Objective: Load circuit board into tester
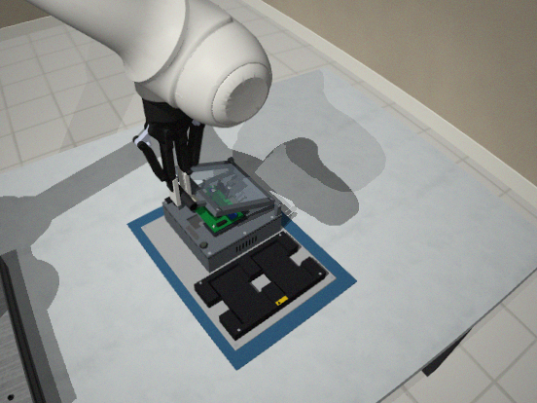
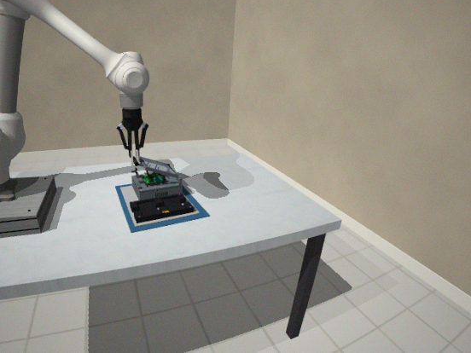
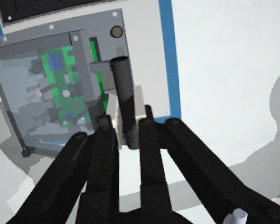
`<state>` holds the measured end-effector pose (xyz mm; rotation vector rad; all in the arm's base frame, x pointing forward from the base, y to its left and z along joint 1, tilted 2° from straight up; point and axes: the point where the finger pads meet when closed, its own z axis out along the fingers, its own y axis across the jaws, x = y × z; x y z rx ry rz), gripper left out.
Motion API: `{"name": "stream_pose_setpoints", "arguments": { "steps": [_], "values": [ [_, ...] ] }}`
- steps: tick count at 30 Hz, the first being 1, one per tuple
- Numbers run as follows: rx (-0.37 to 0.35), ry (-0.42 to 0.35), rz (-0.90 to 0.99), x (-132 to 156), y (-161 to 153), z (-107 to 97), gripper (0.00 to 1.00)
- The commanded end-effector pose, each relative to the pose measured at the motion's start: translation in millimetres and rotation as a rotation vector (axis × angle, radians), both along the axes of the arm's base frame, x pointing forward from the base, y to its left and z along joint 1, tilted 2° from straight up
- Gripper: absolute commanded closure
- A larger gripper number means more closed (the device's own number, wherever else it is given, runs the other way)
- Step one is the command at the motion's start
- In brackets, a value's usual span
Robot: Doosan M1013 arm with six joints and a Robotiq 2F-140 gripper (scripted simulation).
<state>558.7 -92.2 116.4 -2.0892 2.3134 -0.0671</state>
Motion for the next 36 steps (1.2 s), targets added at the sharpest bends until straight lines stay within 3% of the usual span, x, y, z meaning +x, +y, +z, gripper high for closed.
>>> {"name": "stream_pose_setpoints", "arguments": {
  "steps": [1, 36],
  "values": [
    [0.002, 0.007, 0.001, -6.5, 0.1, -12.0, 1.0],
    [0.002, 0.007, 0.001, -13.0, 0.4, -52.6, 1.0]
  ]
}}
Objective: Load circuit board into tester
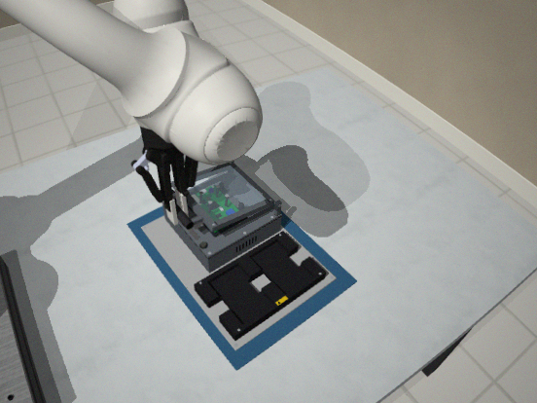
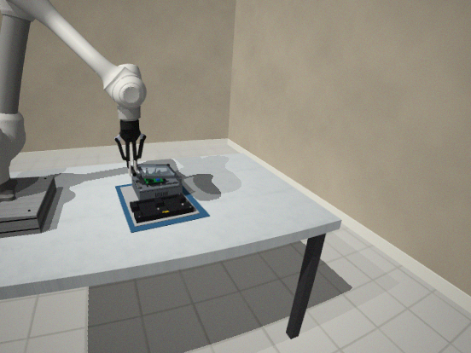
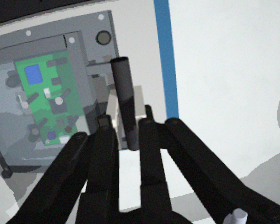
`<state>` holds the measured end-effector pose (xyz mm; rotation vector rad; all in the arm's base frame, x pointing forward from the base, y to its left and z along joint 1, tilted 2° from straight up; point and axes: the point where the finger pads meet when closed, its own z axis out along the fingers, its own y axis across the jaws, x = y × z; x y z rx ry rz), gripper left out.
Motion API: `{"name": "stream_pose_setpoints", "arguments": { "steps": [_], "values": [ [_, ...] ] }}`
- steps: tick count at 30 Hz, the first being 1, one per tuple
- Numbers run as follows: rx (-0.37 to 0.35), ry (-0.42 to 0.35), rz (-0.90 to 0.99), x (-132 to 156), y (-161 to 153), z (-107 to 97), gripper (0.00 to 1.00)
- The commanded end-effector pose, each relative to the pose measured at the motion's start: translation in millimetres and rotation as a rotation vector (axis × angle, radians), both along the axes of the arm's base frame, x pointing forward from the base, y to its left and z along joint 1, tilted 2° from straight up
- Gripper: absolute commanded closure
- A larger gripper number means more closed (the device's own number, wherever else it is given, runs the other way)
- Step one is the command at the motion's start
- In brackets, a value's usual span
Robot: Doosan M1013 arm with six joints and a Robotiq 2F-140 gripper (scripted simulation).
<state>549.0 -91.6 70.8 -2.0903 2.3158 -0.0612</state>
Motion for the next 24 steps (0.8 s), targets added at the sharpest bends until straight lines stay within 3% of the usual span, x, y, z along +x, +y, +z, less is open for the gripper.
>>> {"name": "stream_pose_setpoints", "arguments": {
  "steps": [1, 24],
  "values": [
    [0.001, 0.002, 0.002, -3.3, -0.2, -7.8, 1.0],
    [0.001, 0.002, 0.002, -3.3, -0.3, -18.8, 1.0]
  ]
}}
